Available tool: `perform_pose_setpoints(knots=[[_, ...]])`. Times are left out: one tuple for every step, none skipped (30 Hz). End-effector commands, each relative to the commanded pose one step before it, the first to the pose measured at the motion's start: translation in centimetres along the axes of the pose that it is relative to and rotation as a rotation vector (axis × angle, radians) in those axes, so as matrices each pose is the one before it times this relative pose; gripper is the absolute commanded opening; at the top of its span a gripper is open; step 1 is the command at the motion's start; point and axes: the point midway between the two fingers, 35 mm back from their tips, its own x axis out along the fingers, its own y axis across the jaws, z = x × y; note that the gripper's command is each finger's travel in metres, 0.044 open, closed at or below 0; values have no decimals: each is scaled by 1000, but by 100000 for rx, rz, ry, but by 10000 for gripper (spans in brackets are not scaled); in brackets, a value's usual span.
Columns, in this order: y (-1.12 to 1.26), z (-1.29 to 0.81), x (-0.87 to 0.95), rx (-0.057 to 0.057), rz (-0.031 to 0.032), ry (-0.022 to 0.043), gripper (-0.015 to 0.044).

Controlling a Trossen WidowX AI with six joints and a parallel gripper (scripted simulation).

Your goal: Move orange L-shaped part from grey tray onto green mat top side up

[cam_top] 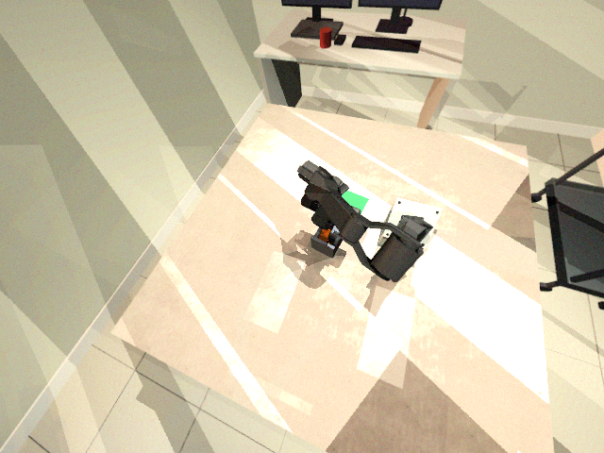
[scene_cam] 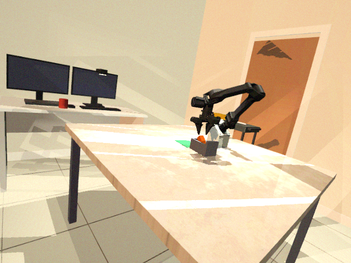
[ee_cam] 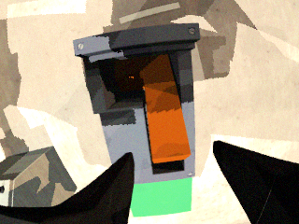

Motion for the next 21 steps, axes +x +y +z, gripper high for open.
perform_pose_setpoints(knots=[[48, 21, 771, 636, 188, -286, 280], [-4, 0, 164, 0, -3, 0, 280], [-3, 0, 163, 0, -2, -2, 280], [-2, 1, 163, -1, -2, -3, 280], [0, 1, 163, -1, -1, -5, 280], [1, 2, 162, -1, 0, -7, 280], [2, 2, 162, -1, 0, -9, 280], [3, 3, 162, -1, 1, -10, 280], [4, 3, 161, -2, 1, -12, 280], [5, 4, 161, -2, 2, -14, 280], [6, 4, 161, -2, 3, -16, 280], [8, 4, 161, -2, 4, -17, 280], [9, 5, 160, -2, 4, -19, 280], [10, 5, 160, -3, 5, -21, 280], [11, 6, 160, -3, 6, -23, 280], [12, 6, 159, -3, 7, -24, 280], [13, 6, 159, -3, 7, -26, 280], [15, 7, 159, -3, 8, -28, 280], [16, 7, 158, -3, 9, -30, 280], [13, 6, 126, -3, 8, -25, 280], [8, 4, 76, -2, 5, -16, 280]])
